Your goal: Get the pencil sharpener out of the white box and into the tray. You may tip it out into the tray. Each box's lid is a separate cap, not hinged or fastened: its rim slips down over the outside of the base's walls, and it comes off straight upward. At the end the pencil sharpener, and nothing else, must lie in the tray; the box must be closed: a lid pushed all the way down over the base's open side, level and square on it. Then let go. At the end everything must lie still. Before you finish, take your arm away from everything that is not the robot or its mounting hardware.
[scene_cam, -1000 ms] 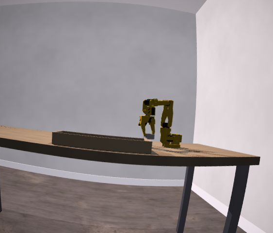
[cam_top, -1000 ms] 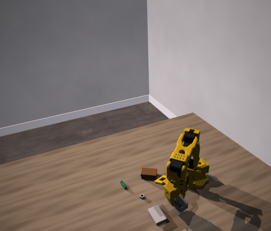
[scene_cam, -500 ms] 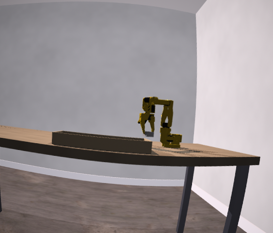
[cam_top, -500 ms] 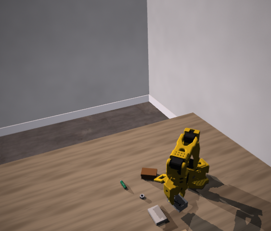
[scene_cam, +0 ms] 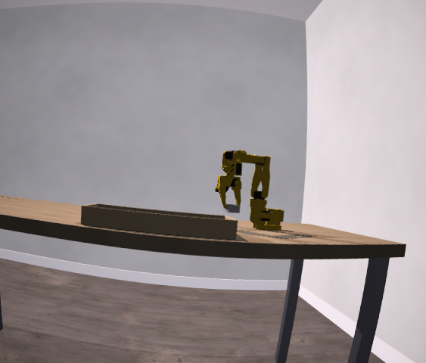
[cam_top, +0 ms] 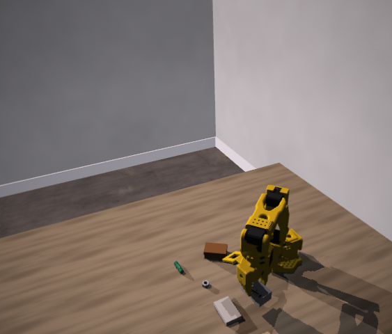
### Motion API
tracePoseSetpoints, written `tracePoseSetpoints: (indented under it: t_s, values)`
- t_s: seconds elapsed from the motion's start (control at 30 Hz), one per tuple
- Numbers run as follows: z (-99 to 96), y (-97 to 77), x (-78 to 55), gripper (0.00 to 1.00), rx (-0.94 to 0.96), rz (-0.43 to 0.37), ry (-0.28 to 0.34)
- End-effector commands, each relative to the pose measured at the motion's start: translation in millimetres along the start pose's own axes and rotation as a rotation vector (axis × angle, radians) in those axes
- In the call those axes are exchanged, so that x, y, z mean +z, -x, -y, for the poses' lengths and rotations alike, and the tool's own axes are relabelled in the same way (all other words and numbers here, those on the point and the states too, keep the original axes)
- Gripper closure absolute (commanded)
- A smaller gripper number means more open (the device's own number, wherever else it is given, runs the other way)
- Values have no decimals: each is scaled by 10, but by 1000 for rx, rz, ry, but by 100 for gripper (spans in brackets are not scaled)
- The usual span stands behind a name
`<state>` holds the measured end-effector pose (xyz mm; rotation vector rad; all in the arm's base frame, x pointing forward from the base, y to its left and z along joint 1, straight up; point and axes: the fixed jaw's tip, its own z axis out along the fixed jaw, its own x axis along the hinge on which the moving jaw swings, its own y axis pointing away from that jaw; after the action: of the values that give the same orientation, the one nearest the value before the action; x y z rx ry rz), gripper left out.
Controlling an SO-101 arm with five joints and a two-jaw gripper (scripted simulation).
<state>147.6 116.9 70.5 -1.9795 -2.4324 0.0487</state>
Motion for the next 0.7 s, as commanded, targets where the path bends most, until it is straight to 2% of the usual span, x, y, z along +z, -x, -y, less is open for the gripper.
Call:
tracePoseSetpoints:
  t_s: [0.0, 0.67]
  values:
    - [-25, -36, -60, 79, -2, -16, 27]
    - [-8, -26, -15, 79, -2, -15, 27]
